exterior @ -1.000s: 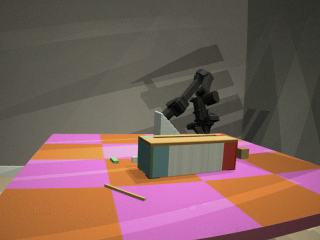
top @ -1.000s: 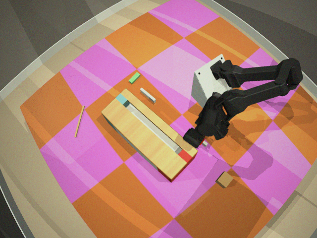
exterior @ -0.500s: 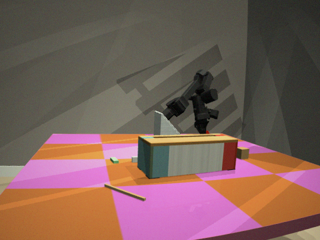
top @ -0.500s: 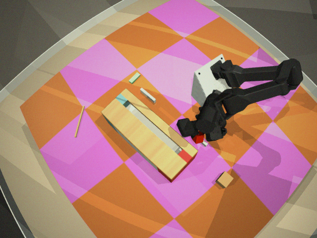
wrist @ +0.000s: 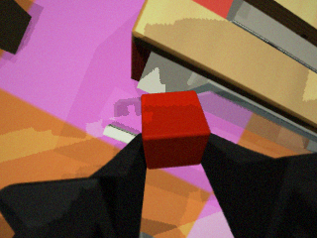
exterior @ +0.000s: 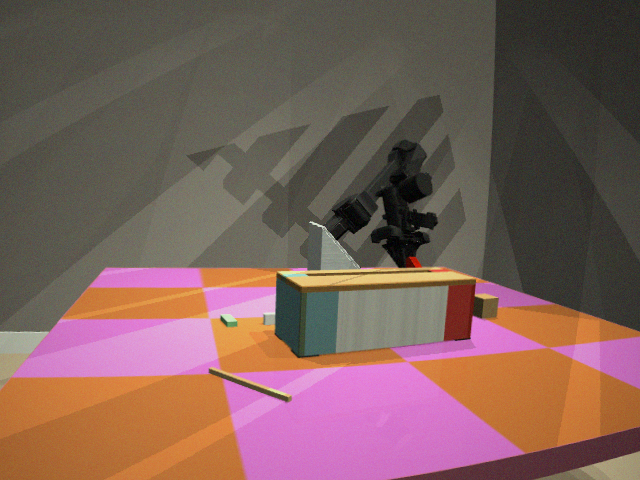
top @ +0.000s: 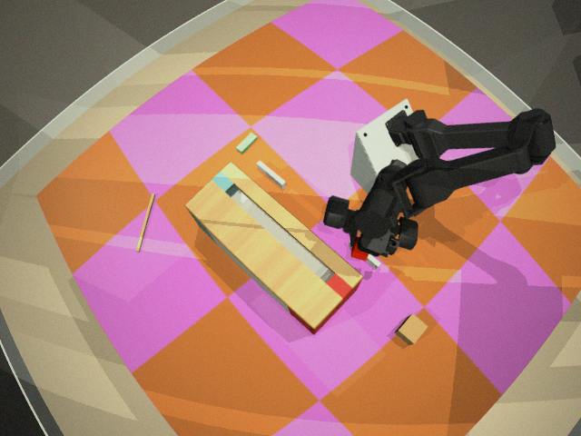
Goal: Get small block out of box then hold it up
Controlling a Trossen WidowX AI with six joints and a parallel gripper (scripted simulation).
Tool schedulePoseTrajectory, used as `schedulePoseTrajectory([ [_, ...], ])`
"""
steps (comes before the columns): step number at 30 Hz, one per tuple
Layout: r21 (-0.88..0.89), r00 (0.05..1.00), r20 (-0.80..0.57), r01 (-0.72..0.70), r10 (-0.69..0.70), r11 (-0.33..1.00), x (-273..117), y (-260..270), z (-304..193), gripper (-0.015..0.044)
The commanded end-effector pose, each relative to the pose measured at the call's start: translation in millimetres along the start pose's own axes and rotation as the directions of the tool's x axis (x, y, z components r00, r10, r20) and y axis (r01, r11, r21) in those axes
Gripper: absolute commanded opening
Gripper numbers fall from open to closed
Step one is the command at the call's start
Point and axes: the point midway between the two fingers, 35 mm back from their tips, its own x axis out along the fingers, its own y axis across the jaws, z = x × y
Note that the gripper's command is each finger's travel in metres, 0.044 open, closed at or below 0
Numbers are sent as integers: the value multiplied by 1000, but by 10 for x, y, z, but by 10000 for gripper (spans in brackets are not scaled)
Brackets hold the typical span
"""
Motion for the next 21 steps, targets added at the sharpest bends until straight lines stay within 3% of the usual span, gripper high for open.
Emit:
schedulePoseTrajectory([
  [1, 160, 1000, 7, -8, 7, 987, -35, 3, 23, 0],
  [11, 527, 1000, 16, -25, 19, 850, -105, -2, 27, 0],
  [21, 812, 999, 28, -41, 31, 582, -177, -4, 33, 0],
])
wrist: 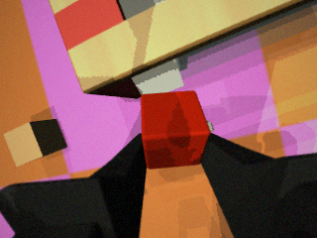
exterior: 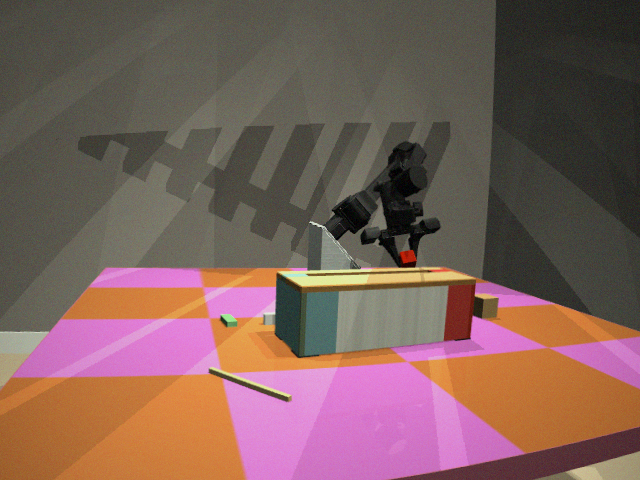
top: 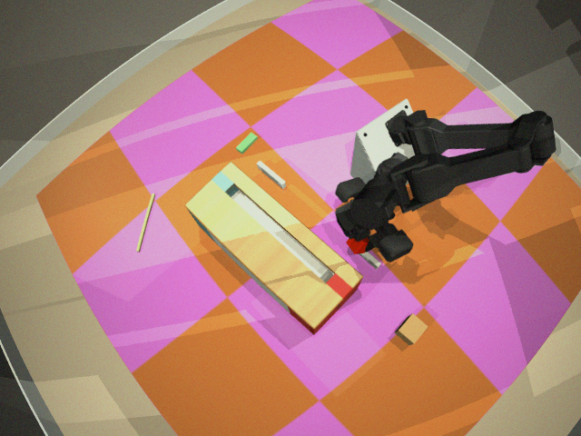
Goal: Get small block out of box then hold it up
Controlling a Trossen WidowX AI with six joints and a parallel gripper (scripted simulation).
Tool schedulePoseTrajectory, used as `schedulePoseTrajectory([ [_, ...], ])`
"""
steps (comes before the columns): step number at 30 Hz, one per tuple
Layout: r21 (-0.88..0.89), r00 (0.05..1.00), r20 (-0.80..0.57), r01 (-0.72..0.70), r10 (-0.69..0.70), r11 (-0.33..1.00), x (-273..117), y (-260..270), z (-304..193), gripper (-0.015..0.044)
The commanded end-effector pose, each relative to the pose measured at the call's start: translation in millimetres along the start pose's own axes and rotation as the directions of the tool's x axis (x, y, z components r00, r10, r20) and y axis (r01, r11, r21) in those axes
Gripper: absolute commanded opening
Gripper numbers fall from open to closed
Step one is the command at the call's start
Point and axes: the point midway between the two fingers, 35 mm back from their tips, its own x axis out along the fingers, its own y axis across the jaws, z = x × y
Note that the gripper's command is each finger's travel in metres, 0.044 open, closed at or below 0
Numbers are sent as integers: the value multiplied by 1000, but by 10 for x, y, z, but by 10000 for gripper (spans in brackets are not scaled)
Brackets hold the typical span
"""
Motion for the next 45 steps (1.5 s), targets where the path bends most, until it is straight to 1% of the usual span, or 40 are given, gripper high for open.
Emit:
schedulePoseTrajectory([
  [1, 160, 1000, 1, -12, 12, 987, -37, 23, 12, 0],
  [6, 351, 1000, 2, -20, 21, 936, -73, 27, 15, 0],
  [12, 560, 999, 3, -29, 33, 828, -116, 34, 17, 0],
  [18, 739, 999, 5, -34, 45, 673, -160, 43, 20, 0],
  [25, 894, 998, 9, -35, 60, 446, -211, 54, 23, 0],
  [30, 965, 997, 13, -31, 71, 262, -248, 63, 25, 0],
  [35, 997, 996, 17, -22, 82, 68, -285, 73, 27, 0],
  [40, 992, 995, 21, -9, 94, -128, -322, 84, 29, 0],
  [45, 948, 994, 26, 9, 106, -319, -360, 96, 31, 0],
])
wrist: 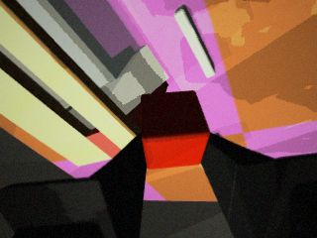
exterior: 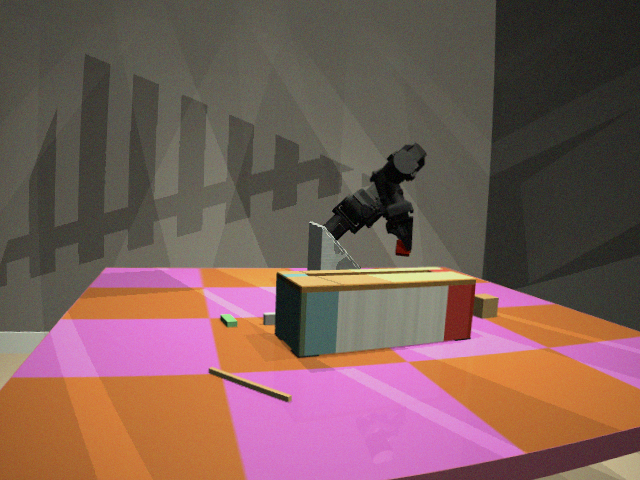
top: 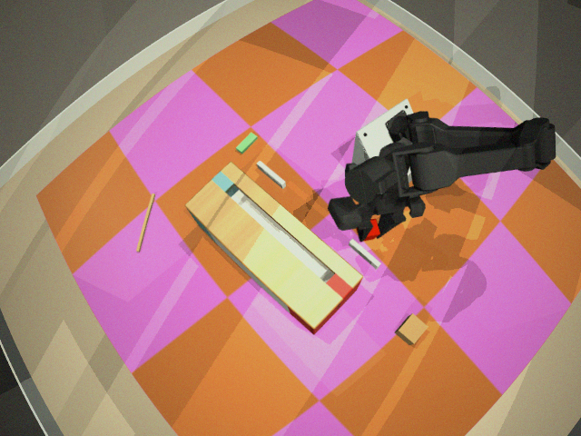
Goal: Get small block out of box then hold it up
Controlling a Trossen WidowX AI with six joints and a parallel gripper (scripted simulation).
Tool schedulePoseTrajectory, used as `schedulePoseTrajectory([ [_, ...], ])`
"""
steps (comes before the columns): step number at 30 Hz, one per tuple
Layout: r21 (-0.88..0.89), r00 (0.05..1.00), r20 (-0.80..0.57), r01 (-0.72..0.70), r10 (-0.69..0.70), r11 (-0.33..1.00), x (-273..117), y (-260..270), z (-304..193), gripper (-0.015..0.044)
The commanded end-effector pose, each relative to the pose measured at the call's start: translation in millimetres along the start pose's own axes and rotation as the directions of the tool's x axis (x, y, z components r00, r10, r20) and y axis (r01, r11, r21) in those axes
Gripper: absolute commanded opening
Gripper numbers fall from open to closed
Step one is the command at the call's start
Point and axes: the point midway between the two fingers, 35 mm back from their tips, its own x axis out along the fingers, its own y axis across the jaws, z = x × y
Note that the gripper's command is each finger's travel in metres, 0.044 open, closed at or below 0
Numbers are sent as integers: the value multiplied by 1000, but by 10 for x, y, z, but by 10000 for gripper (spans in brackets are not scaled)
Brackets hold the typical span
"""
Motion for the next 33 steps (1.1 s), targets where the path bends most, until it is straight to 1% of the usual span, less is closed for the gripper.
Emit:
schedulePoseTrajectory([
  [1, 159, 1000, -16, -1, 3, 987, -37, 6, -34, 0],
  [7, 386, 999, -32, 5, 7, 923, -80, 6, -54, 0],
  [12, 558, 999, -45, 16, 12, 829, -117, 5, -72, 0],
  [14, 601, 999, -49, 19, 13, 799, -127, 5, -77, 0],
  [33, 606, 999, -50, 20, 13, 795, -128, 5, -77, 0],
])
